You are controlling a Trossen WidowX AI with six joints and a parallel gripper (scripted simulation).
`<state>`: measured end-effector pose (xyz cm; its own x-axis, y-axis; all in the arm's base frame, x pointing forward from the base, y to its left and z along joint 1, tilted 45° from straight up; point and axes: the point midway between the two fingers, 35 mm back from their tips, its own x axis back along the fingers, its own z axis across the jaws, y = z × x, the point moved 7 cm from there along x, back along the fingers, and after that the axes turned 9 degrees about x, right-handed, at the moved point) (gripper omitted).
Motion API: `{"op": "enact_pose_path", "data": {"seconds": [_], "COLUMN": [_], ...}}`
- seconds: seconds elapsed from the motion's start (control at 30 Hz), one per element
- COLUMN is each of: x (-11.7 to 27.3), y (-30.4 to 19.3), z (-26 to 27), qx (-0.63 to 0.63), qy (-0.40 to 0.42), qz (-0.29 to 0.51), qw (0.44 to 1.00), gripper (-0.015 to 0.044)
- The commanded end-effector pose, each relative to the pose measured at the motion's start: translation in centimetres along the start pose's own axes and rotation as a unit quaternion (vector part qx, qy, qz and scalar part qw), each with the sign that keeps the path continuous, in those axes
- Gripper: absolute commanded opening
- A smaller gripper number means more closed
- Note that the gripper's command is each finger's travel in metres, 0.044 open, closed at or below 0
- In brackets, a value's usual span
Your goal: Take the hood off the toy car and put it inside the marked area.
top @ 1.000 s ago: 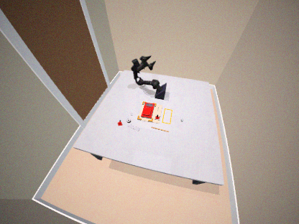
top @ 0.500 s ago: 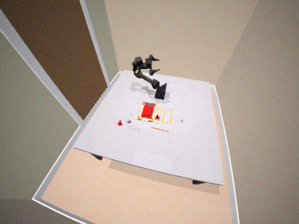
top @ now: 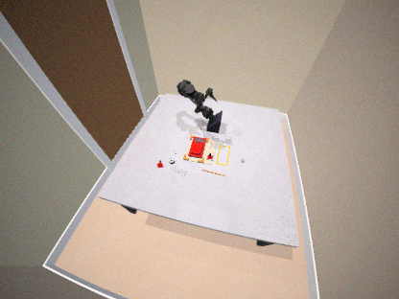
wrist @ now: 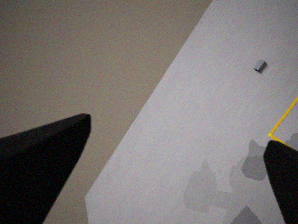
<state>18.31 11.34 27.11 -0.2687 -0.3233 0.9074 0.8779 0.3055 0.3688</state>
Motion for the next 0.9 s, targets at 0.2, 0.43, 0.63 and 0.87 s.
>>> {"op": "enact_pose_path", "data": {"seconds": [0.2,0.43,0.63,0.87], "x": [-3.5,-5.9,-7.8,-9.9], "y": [3.1,4.1,4.1,3.6], "z": [-6.4,-12.0,-16.9,-21.1], "qx": [-0.070,-0.106,-0.121,-0.121], "qy": [-0.183,-0.310,-0.403,-0.474], "qz": [0.074,0.147,0.216,0.281], "qw": [0.978,0.933,0.881,0.826], "gripper": [0.0440,0.0440,0.0440,0.0440]}}
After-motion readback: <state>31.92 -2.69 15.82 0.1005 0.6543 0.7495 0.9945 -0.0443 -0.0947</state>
